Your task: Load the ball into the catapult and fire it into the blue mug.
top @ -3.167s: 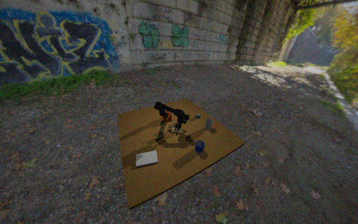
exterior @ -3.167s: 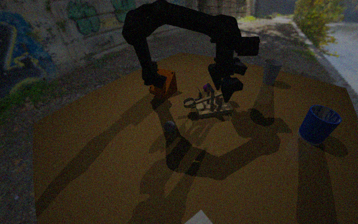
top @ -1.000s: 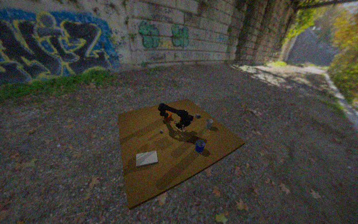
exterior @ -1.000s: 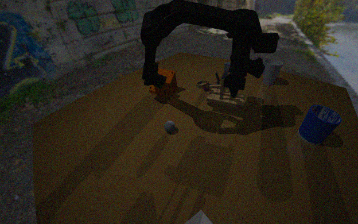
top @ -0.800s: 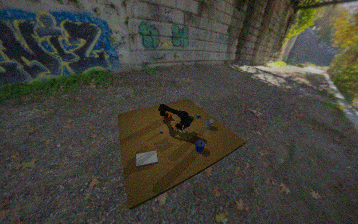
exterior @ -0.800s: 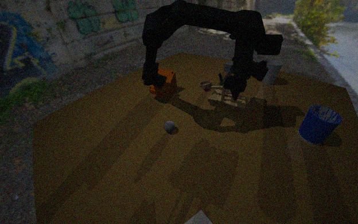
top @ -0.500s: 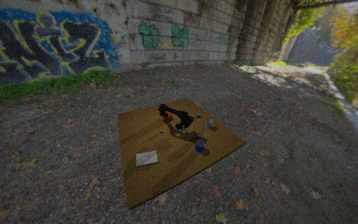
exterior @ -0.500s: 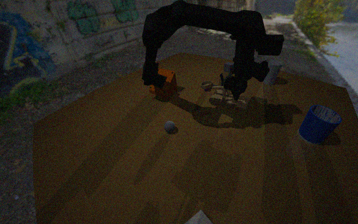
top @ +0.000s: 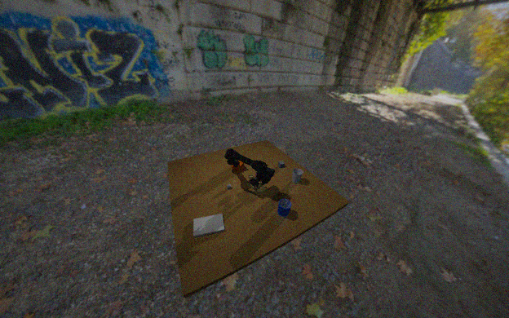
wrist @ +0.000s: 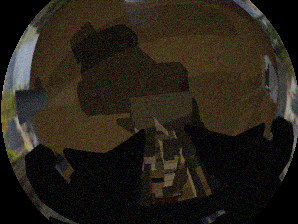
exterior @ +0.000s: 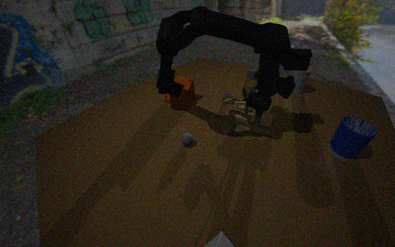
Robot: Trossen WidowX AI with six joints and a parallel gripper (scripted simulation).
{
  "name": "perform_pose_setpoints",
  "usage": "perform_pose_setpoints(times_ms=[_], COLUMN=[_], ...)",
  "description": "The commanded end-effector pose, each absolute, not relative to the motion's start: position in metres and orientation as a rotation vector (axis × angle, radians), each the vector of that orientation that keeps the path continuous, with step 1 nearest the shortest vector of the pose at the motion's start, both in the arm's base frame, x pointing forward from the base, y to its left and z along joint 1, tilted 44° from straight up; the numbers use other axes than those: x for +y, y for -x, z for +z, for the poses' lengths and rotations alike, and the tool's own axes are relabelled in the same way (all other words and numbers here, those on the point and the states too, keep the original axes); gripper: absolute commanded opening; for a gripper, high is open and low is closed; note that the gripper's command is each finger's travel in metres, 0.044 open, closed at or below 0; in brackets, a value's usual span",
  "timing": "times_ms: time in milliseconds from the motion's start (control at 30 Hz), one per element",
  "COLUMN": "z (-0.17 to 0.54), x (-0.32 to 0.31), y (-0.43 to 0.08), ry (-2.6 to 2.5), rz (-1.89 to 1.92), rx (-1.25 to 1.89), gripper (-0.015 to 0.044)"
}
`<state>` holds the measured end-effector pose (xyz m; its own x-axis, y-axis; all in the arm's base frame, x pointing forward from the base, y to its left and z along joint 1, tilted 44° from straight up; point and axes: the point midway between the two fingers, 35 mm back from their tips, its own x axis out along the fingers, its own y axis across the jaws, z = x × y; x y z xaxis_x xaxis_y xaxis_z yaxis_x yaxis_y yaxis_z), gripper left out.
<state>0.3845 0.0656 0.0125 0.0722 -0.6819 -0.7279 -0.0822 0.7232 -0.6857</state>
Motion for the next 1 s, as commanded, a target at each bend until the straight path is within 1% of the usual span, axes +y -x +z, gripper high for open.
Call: perform_pose_setpoints(times_ms=[0,467,967], z=[0.0081,0.0022,0.0038], x=[0.0627,0.0549,0.0566], y=[-0.3847,-0.3852,-0.3854], ry=[0.678,0.67,0.67], rz=[-0.499,-0.506,-0.506], rx=[1.448,1.45,1.45], gripper=[0.0,0.0,0.0394])
